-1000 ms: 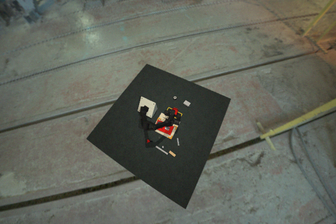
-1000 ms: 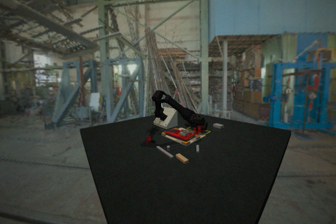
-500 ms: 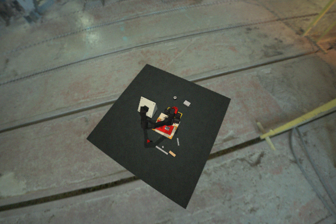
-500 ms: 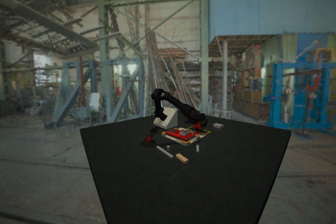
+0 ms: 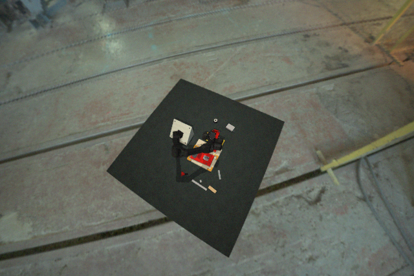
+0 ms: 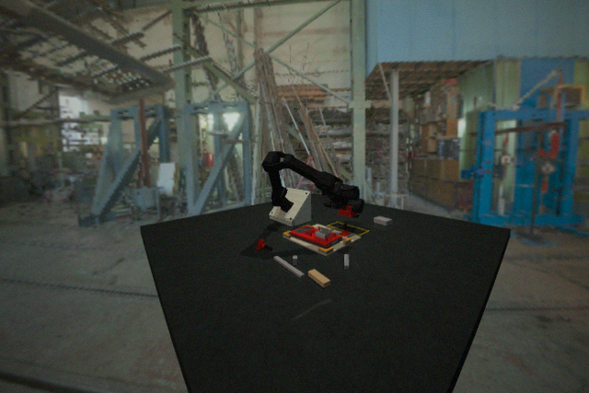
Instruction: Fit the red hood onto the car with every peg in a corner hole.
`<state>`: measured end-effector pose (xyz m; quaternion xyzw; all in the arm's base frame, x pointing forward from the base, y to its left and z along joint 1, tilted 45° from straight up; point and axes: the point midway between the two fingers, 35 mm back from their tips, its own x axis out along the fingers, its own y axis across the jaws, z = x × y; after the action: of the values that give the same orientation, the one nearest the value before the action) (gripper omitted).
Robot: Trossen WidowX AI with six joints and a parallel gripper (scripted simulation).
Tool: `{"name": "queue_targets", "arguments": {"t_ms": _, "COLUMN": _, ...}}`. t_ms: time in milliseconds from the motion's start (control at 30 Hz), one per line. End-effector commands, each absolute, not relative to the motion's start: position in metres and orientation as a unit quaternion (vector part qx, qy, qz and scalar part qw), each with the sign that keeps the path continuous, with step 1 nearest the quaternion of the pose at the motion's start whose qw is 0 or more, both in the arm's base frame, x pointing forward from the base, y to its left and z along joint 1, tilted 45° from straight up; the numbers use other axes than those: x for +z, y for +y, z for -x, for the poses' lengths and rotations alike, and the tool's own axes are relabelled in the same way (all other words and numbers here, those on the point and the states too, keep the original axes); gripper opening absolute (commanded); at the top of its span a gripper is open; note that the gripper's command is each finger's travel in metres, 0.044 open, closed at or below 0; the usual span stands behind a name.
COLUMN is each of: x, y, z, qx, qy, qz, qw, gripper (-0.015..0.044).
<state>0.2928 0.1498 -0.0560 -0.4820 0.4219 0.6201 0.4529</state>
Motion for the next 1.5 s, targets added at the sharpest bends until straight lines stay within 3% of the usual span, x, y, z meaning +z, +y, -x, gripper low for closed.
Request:
{"name": "queue_targets", "arguments": {"t_ms": 0, "x": -0.0556, "y": 0.1506, "z": -0.2929, "qx": 0.611, "qy": 0.434, "qz": 0.47, "qw": 0.465, "gripper": 0.0}}
{"name": "queue_targets", "arguments": {"t_ms": 1467, "x": -0.0565, "y": 0.1499, "z": -0.2925, "qx": 0.332, "qy": 0.672, "qz": 0.193, "qw": 0.633, "gripper": 0.0}}
